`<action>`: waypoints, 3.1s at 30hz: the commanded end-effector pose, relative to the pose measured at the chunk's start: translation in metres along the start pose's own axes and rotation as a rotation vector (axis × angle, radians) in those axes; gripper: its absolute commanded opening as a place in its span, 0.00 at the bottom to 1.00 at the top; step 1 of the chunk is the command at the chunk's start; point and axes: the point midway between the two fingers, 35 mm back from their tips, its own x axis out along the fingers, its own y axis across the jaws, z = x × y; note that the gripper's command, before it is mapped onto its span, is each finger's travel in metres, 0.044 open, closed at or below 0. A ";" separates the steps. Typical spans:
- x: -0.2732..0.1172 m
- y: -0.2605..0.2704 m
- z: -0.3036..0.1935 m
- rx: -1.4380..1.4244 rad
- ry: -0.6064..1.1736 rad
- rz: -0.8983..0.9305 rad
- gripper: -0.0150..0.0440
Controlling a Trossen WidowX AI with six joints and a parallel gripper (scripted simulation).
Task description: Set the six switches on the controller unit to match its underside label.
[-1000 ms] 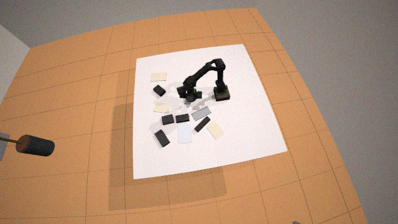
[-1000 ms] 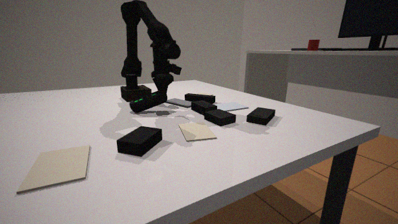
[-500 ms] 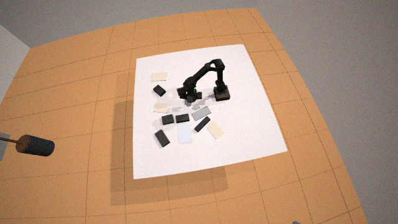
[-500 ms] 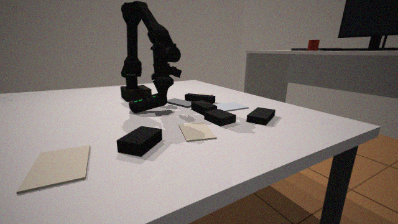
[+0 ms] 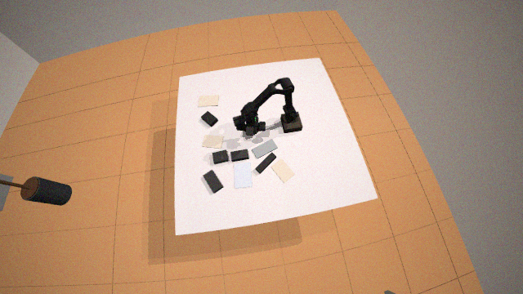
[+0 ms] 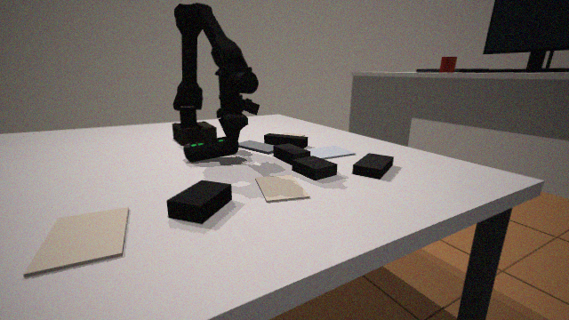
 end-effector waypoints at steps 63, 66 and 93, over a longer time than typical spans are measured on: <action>-0.046 -0.001 -0.061 0.003 0.007 0.003 1.00; -0.075 0.000 -0.060 0.005 0.006 0.004 1.00; -0.077 0.000 -0.060 0.005 0.006 0.004 0.25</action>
